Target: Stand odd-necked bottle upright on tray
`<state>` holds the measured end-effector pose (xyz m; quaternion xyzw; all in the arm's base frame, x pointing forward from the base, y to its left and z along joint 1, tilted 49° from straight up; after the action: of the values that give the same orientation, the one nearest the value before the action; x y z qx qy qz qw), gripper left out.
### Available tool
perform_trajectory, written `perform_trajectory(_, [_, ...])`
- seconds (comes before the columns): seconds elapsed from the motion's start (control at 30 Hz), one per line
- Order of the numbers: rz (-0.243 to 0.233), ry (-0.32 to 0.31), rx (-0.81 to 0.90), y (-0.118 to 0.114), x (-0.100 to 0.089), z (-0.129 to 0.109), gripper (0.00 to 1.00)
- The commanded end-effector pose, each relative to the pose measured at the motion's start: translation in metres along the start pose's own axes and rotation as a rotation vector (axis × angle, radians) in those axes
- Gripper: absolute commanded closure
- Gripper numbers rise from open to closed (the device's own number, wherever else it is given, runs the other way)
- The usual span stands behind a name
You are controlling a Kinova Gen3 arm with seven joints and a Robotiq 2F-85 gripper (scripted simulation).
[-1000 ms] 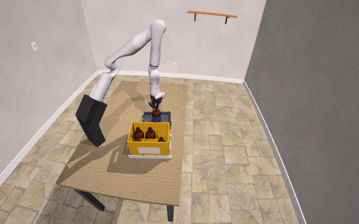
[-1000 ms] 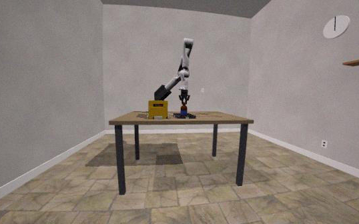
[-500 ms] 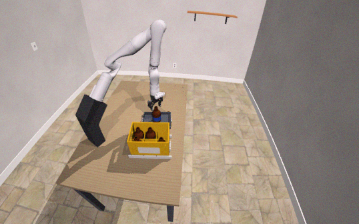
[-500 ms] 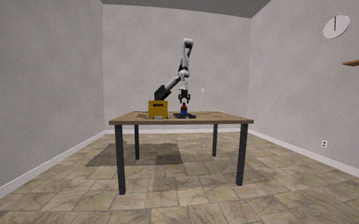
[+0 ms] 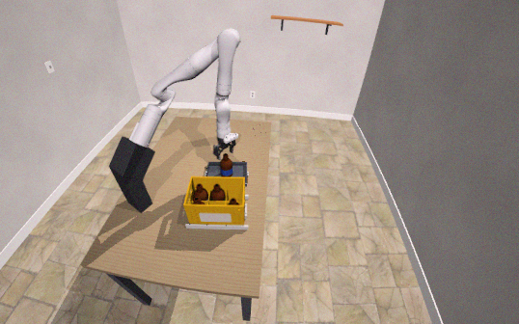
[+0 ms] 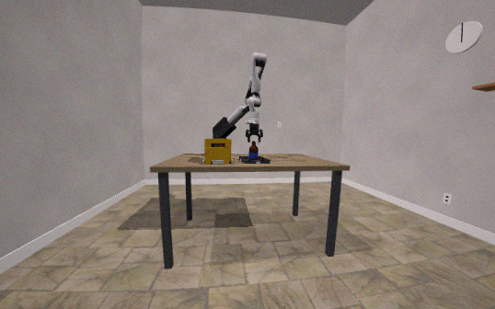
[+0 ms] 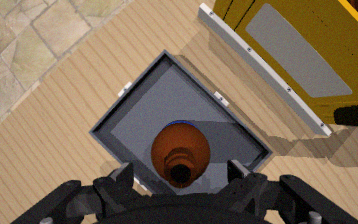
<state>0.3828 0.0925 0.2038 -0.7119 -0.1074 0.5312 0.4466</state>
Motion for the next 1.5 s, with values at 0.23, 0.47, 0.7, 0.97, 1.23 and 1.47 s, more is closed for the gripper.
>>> perform_trajectory(0.23, [-0.005, 0.007, 0.012, -0.001, 0.0007, -0.0026, 0.0])
perform_trajectory(0.47, [-0.005, 0.007, 0.012, -0.001, 0.0007, -0.0026, 0.0])
perform_trajectory(0.7, [-0.005, 0.007, 0.012, -0.001, 0.0007, -0.0026, 0.0])
perform_trajectory(0.97, [-0.005, 0.007, 0.012, -0.001, 0.0007, -0.0026, 0.0])
perform_trajectory(1.23, [-0.005, 0.007, 0.012, -0.001, 0.0007, -0.0026, 0.0])
perform_trajectory(1.47, [0.002, 0.005, 0.016, 0.0015, -0.0029, -0.0023, 0.0])
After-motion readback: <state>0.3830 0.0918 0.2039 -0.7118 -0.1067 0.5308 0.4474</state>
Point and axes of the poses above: the point where the finger pads meet when closed, its own x axis out along the fingers, its own y axis across the jaws, z = x × y, the point moved 10 cm from there along -x, back along the fingers, and after that the axes turned 14 degrees about -x, right-handed, at the moved point
